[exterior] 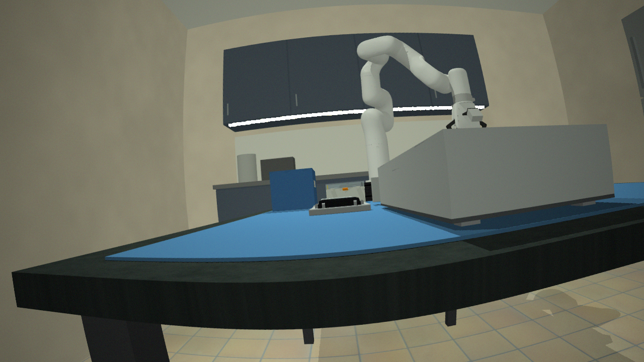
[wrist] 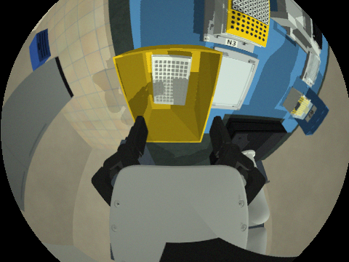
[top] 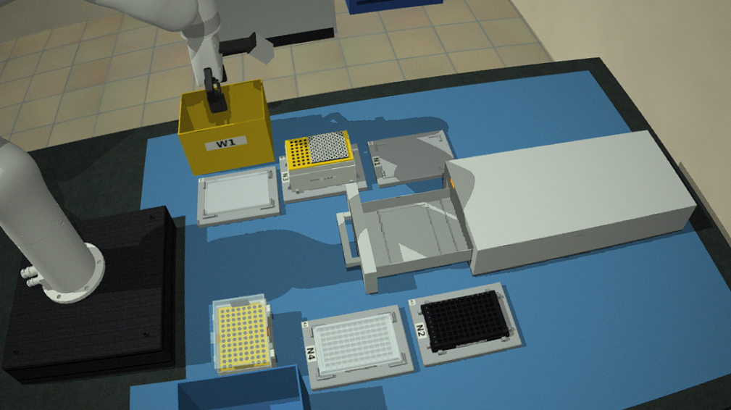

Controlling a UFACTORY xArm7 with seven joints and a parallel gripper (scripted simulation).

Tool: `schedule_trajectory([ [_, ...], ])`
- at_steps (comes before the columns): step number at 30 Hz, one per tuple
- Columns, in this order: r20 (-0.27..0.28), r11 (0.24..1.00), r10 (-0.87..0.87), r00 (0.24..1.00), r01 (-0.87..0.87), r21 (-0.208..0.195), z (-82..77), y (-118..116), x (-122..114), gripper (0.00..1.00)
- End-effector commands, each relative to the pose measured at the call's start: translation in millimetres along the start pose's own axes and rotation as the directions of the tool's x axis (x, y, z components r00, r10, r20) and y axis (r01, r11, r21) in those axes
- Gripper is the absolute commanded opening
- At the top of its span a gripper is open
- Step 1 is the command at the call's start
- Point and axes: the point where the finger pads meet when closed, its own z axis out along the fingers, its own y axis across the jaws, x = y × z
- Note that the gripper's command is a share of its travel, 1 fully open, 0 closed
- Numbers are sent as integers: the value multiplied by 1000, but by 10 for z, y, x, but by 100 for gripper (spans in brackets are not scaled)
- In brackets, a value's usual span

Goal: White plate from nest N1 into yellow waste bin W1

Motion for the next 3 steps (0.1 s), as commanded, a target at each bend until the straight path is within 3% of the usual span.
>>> schedule_trajectory([
  [1,-3,1000,0,1000,0,4,-67,152,79,100],
  [3,-3,1000,0,1000,0,4,-94,241,115,100],
])
